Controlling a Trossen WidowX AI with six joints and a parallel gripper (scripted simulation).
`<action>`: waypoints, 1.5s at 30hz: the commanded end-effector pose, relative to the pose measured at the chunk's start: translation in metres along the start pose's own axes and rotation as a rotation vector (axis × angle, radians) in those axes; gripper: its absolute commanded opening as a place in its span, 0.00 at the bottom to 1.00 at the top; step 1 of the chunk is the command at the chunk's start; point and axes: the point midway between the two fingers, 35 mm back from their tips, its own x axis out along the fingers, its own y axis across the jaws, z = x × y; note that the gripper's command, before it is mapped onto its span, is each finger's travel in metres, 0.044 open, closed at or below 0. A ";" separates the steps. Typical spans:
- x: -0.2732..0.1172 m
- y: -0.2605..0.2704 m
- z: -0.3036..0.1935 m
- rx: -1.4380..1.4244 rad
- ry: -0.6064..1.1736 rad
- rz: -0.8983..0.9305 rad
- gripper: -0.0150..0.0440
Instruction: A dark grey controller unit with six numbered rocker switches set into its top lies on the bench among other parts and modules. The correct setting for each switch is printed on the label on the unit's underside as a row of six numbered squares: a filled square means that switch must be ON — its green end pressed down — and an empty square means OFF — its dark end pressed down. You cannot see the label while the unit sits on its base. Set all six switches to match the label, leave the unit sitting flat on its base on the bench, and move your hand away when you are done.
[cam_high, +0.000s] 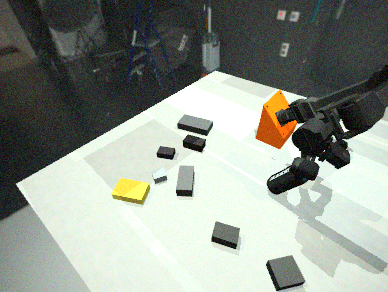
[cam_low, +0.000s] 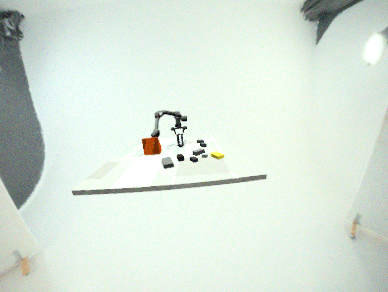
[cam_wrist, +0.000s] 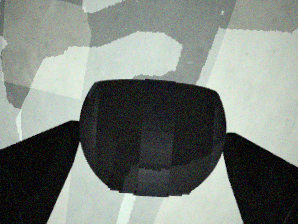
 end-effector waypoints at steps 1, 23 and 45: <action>0.002 0.000 -0.008 -0.003 0.016 0.013 0.83; -0.001 0.000 -0.025 -0.003 0.017 0.013 0.83; -0.003 0.000 -0.046 -0.002 0.018 0.013 0.83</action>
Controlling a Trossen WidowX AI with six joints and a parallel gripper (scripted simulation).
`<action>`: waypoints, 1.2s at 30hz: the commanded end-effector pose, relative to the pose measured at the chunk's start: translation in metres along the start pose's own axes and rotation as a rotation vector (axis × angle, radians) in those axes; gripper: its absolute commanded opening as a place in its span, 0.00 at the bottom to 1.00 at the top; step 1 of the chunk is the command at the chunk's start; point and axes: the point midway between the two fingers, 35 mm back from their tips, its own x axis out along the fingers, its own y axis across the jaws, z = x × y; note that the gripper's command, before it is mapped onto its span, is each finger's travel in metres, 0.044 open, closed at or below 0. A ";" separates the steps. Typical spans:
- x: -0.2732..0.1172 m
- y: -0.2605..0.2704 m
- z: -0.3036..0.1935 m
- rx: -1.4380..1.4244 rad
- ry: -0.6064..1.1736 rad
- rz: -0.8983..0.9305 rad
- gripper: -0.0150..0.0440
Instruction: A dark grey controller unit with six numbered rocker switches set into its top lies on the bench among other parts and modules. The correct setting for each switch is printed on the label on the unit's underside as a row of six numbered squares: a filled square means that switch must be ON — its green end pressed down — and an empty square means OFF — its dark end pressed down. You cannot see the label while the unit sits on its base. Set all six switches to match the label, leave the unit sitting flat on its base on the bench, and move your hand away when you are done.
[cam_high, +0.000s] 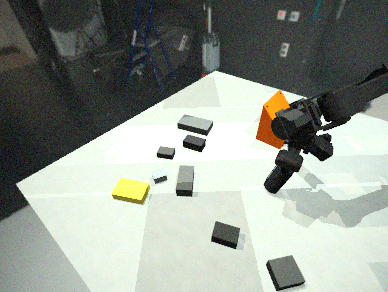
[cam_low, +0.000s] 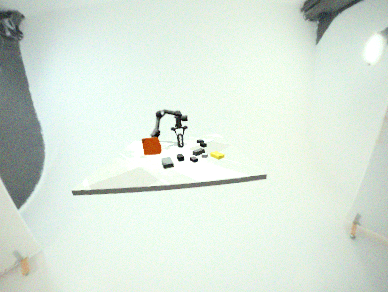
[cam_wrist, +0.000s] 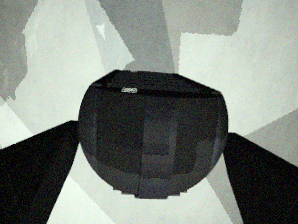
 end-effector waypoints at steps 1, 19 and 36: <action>0.005 0.002 -0.006 -0.003 0.007 0.022 0.83; 0.005 0.002 -0.021 -0.003 0.008 0.022 0.83; 0.006 0.002 -0.035 -0.003 0.008 0.022 0.83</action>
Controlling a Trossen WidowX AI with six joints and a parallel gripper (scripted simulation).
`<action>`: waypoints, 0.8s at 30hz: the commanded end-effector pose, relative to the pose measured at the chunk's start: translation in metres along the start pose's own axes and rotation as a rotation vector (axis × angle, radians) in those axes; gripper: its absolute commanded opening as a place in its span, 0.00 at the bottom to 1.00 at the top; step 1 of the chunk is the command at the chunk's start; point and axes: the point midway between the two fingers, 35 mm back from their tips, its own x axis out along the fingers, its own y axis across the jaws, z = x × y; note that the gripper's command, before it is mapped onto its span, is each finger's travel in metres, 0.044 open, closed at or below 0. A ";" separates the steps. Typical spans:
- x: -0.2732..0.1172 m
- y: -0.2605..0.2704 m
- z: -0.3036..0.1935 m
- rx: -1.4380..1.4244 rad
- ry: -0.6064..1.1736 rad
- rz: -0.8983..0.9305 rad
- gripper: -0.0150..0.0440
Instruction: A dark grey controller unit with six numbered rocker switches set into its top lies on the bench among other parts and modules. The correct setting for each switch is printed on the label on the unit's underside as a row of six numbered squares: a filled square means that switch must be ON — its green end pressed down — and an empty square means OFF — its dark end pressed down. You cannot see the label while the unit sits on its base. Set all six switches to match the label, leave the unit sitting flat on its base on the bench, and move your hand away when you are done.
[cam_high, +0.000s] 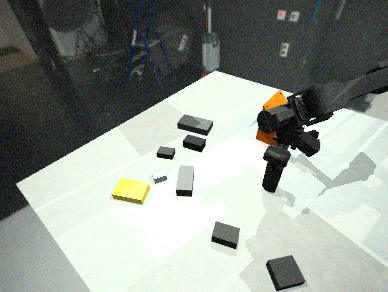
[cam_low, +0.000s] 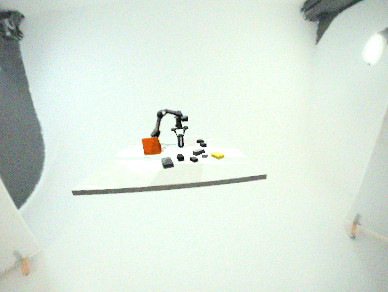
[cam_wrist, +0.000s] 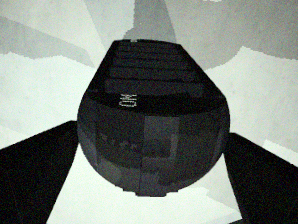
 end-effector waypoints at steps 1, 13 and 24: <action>0.007 0.003 -0.004 -0.005 0.000 0.025 0.83; 0.008 0.003 -0.014 -0.005 0.000 0.025 0.83; 0.010 0.003 -0.022 -0.005 0.001 0.025 0.83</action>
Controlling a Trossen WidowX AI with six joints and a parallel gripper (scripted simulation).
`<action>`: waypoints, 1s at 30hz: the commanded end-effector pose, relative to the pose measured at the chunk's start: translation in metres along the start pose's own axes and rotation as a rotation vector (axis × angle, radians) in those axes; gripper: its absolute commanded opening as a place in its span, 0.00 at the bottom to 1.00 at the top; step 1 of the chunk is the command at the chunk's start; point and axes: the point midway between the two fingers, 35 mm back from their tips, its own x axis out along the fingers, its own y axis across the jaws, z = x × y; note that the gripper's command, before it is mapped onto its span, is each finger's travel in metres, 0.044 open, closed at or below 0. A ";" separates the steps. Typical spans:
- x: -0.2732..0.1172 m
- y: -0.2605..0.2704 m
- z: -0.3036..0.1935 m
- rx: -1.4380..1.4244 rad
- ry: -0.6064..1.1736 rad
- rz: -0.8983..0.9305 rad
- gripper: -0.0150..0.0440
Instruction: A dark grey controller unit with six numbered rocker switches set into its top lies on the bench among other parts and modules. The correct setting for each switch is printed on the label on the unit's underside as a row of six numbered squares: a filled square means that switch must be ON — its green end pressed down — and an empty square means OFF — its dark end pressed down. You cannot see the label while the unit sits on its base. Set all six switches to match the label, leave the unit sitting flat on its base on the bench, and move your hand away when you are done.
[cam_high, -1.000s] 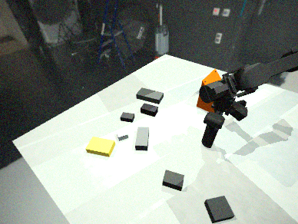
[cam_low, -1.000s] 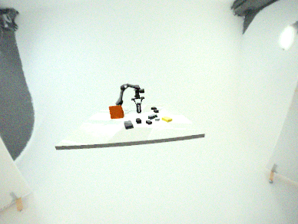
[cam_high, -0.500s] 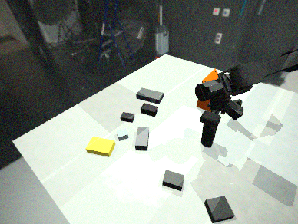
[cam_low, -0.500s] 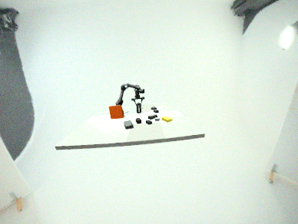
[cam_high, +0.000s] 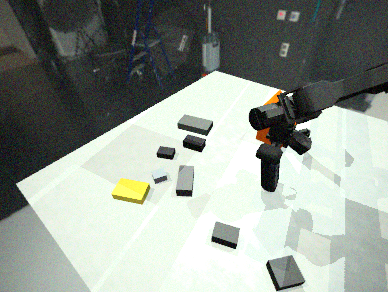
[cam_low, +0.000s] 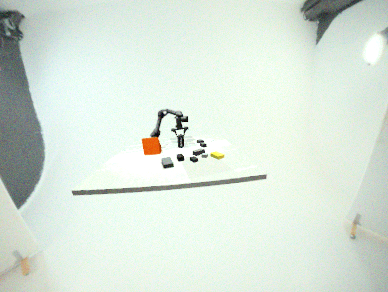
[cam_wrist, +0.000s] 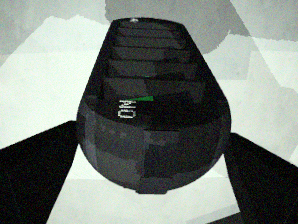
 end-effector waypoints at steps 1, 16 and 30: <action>0.007 0.003 -0.003 -0.005 -0.004 0.026 0.83; 0.010 0.003 -0.014 -0.005 -0.004 0.026 0.83; 0.014 0.003 -0.025 -0.005 -0.004 0.026 0.83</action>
